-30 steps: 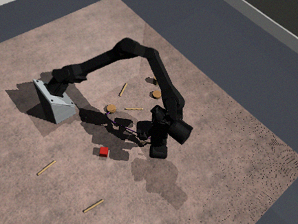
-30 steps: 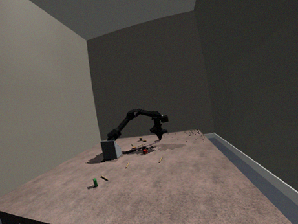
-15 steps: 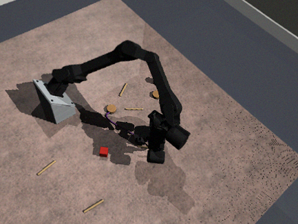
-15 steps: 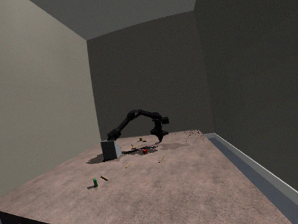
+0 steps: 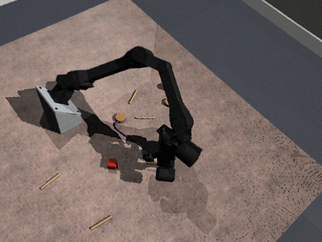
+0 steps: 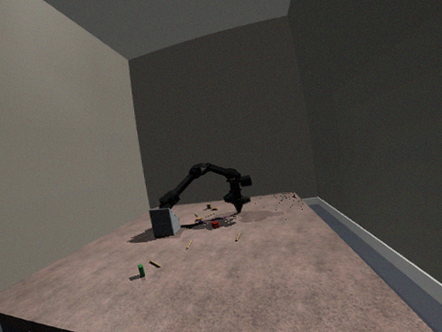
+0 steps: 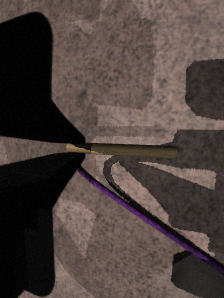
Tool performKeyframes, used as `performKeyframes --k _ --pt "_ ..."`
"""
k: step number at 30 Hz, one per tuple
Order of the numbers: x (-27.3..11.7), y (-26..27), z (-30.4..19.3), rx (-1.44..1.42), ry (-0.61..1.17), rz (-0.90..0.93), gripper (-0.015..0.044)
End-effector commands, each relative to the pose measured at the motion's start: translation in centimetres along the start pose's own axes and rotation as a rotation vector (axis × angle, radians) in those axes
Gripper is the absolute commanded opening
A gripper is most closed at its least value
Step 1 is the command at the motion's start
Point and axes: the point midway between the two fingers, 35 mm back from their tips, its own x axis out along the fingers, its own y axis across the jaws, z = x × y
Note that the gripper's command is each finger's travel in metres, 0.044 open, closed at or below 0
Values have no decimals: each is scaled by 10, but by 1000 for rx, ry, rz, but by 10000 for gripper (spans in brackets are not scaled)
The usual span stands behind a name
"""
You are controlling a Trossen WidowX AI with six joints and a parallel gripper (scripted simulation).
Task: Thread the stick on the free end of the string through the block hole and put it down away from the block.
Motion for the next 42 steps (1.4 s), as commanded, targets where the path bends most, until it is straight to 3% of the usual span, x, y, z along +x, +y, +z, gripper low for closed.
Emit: performKeyframes --k 1,42 --pt "3 3 2 0 4 -4 0" --pt "13 17 42 1 1 -3 0"
